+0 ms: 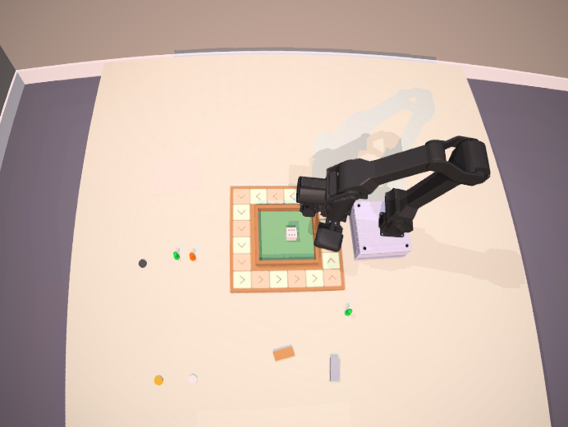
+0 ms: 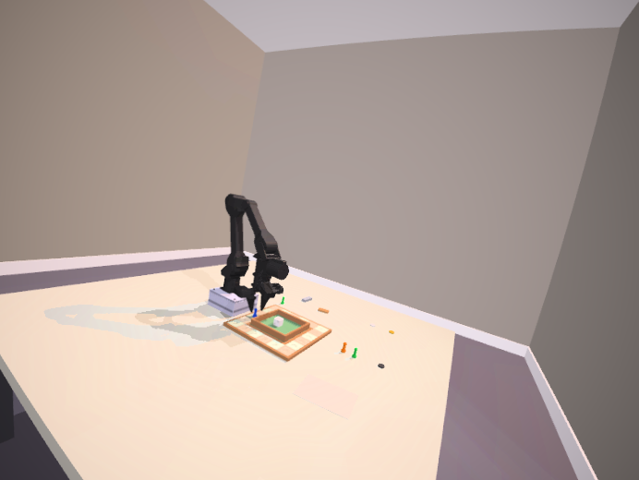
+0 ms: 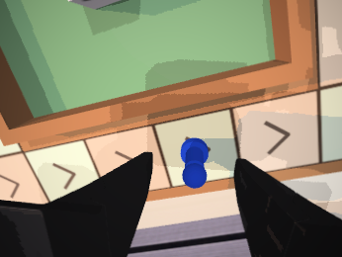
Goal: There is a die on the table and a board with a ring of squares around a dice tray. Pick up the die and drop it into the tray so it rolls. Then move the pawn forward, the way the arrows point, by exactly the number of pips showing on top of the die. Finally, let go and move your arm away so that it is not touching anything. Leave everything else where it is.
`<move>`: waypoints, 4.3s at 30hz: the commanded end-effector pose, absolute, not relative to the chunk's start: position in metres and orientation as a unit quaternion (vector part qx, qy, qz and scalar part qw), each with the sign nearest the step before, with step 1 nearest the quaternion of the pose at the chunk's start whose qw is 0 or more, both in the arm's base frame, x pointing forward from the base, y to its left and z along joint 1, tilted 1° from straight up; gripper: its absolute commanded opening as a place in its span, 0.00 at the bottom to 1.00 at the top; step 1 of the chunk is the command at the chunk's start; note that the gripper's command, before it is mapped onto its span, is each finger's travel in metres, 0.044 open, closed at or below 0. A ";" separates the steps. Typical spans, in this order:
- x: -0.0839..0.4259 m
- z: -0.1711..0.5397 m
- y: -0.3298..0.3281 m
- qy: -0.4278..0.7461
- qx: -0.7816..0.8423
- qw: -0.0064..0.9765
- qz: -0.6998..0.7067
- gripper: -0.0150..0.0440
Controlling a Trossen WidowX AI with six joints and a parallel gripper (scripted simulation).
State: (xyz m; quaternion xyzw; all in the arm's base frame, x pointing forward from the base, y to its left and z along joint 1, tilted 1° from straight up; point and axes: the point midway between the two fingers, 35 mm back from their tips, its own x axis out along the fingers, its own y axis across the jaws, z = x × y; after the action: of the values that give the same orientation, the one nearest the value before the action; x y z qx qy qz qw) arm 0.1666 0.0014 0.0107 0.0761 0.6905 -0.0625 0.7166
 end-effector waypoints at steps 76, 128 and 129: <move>0.262 0.107 -0.035 0.692 0.083 0.714 -0.072 0.25; 0.351 0.003 -0.076 0.690 0.074 0.717 -0.067 0.25; 0.351 0.002 -0.076 0.690 0.074 0.717 -0.067 0.25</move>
State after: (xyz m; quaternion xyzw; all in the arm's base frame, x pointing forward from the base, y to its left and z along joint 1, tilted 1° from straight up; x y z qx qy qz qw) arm 0.3542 -0.0764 0.0118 0.0745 0.6829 -0.0682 0.7235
